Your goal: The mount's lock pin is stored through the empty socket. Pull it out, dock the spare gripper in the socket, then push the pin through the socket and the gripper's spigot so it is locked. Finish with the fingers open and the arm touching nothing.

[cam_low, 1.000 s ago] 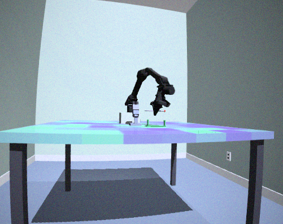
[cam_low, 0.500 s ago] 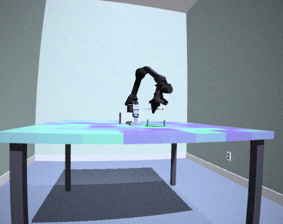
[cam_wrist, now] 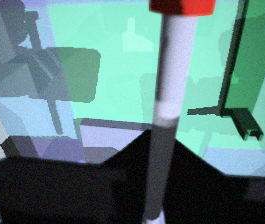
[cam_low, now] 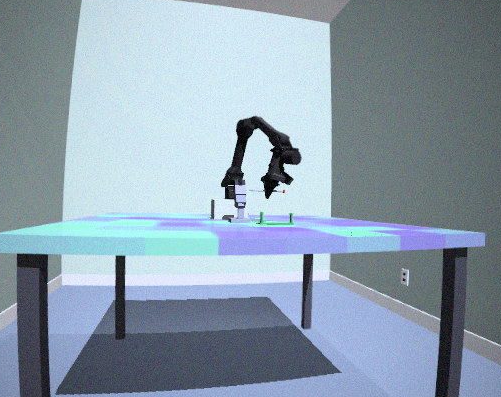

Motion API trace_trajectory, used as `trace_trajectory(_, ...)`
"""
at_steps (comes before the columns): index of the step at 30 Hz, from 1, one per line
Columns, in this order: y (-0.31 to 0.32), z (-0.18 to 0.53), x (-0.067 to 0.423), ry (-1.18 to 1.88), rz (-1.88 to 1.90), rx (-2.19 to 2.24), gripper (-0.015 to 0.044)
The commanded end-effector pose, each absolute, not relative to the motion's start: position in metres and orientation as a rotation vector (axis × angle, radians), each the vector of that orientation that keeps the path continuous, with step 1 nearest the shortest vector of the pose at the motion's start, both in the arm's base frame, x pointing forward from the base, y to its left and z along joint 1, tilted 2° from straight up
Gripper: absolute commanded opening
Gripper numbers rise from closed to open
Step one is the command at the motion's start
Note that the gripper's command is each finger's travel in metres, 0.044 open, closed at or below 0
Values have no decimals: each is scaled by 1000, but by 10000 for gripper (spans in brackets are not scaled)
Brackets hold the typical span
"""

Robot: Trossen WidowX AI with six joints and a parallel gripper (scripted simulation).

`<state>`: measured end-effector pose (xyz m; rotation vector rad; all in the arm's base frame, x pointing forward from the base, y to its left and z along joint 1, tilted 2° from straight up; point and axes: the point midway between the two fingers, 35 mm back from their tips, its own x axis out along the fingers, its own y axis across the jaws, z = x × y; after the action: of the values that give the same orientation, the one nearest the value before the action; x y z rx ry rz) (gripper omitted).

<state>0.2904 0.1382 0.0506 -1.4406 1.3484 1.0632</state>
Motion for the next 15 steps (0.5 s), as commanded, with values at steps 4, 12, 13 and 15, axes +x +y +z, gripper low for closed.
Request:
trace_trajectory(4,138,39,290,1347,1056,-1429,0)
trace_trajectory(12,138,2,291,1351,1058,-1422,0)
trace_trajectory(13,138,0,290,1350,1057,-1422,0)
trace_trajectory(15,138,-1,288,1353,1061,-1419,0)
